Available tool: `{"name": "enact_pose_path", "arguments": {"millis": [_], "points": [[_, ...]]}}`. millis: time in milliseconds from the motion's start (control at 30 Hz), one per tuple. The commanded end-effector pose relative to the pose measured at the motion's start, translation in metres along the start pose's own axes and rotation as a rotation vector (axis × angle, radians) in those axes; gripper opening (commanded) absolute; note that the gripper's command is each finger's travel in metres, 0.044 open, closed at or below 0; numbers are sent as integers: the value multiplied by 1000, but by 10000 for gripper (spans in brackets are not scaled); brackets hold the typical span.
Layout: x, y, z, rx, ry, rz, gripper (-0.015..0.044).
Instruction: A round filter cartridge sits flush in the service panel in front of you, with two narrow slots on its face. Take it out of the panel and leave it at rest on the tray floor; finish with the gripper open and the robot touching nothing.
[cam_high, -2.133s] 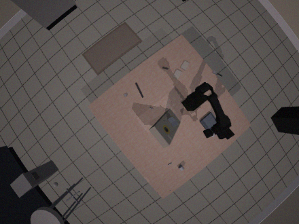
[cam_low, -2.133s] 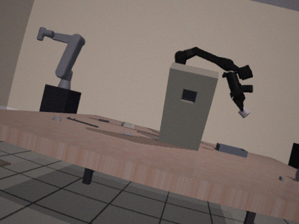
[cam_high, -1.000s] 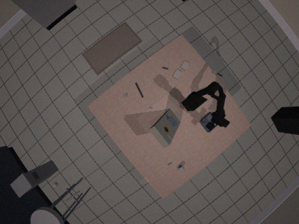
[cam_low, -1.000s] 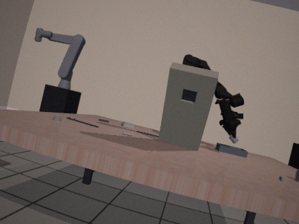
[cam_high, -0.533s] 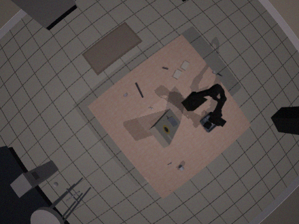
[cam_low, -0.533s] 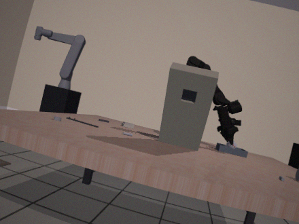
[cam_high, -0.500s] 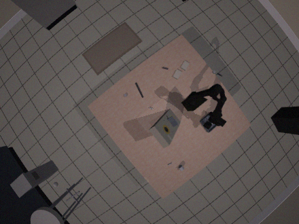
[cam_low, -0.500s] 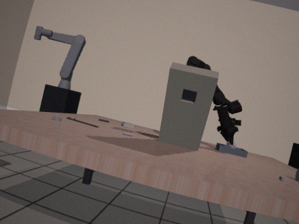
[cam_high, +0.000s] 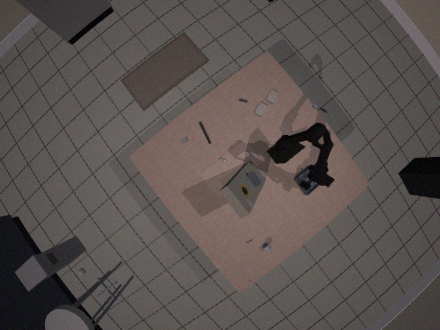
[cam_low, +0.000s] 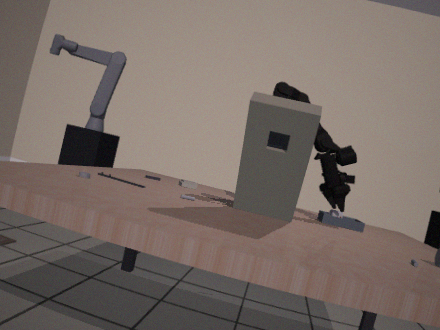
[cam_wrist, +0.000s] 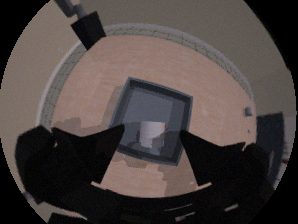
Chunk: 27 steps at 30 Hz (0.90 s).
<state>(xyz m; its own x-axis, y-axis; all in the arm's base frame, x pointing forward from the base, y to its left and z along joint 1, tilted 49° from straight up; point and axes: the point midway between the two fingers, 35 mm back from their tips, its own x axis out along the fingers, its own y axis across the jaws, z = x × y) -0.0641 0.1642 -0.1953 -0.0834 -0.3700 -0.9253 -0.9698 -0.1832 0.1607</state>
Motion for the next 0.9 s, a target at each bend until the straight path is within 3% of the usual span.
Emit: {"name": "enact_pose_path", "arguments": {"millis": [0, 867], "points": [[-43, -1, 28, -6, -33, -3, 440], [-41, 0, 29, -2, -39, 1, 440]]}}
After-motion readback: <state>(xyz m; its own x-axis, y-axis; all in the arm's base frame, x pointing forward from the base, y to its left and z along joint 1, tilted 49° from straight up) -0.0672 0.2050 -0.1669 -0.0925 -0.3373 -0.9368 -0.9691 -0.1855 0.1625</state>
